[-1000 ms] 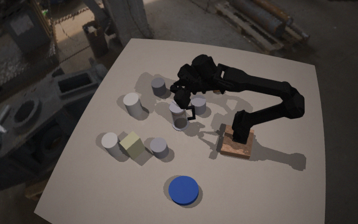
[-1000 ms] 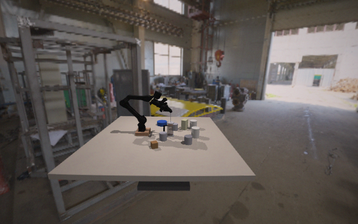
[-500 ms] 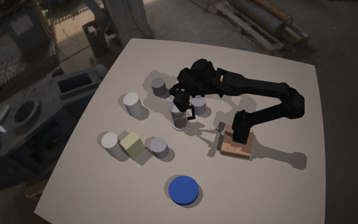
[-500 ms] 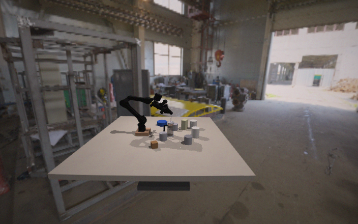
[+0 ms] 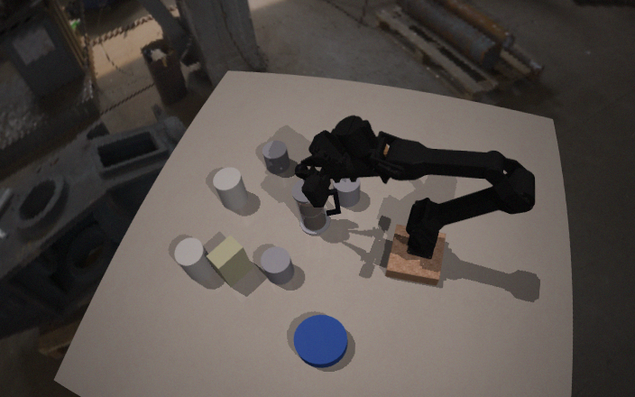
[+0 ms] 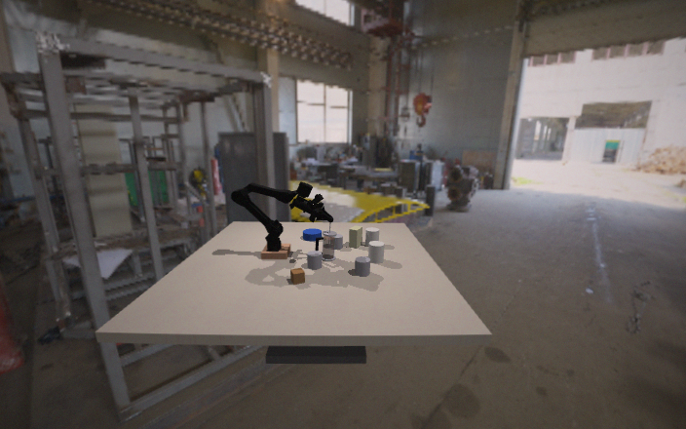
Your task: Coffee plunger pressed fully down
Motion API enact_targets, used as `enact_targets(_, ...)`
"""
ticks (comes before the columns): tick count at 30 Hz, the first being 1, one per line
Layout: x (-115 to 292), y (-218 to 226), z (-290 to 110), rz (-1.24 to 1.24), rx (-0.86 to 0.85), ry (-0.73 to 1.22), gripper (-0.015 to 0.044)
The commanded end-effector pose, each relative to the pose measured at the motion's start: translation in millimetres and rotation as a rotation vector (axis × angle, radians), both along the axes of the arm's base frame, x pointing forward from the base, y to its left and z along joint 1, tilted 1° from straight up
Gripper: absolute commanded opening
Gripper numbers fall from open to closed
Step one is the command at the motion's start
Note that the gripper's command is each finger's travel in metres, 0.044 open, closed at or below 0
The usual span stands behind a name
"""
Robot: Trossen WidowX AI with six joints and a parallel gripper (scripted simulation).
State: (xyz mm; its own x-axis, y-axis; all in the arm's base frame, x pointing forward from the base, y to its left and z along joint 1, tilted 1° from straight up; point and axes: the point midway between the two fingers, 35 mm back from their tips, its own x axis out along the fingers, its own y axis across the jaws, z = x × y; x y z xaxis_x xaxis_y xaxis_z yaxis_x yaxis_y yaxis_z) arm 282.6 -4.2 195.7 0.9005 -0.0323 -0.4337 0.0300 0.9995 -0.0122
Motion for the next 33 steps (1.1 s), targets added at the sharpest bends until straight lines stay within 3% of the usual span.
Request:
enact_targets(1, -2.5, 0.0, -29.0, 0.004, -0.004, 0.063, 0.0125)
enact_targets(33, 10.9, -1.6, -42.2, 0.004, -0.004, 0.062, 0.0125)
